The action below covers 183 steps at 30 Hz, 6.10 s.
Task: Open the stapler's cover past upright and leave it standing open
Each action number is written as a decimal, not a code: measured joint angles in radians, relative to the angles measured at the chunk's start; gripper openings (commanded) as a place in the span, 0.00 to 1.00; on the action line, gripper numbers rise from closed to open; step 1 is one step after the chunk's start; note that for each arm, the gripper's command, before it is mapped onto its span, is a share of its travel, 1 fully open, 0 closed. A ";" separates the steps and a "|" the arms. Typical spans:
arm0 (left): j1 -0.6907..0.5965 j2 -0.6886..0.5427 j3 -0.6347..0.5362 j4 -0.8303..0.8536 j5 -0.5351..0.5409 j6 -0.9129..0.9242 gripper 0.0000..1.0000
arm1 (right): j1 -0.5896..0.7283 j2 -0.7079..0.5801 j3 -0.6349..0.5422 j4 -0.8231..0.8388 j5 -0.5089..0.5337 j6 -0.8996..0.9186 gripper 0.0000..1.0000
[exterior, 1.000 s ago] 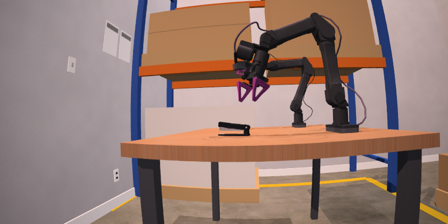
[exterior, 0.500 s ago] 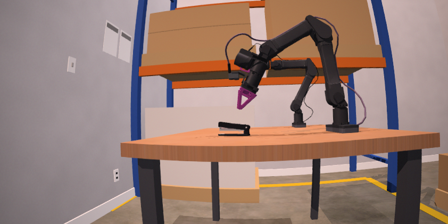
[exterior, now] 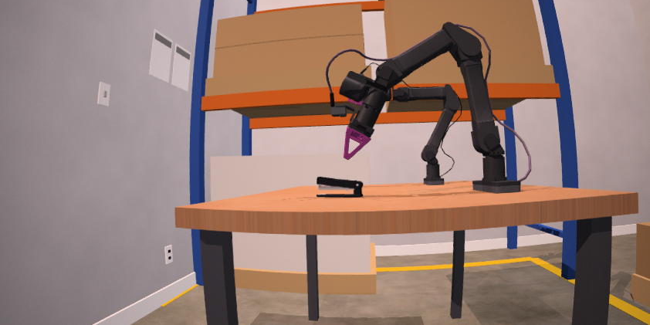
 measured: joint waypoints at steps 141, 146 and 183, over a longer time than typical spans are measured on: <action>-0.518 0.223 0.212 -0.549 0.069 -0.203 0.17 | 0.000 0.000 0.000 0.000 0.000 0.000 1.00; -0.698 0.206 0.190 -0.516 0.057 -0.374 0.17 | 0.000 0.000 0.000 0.000 0.000 0.000 1.00; -1.021 0.282 0.270 -0.515 0.049 -0.065 0.17 | 0.000 0.000 0.000 0.000 0.000 0.000 1.00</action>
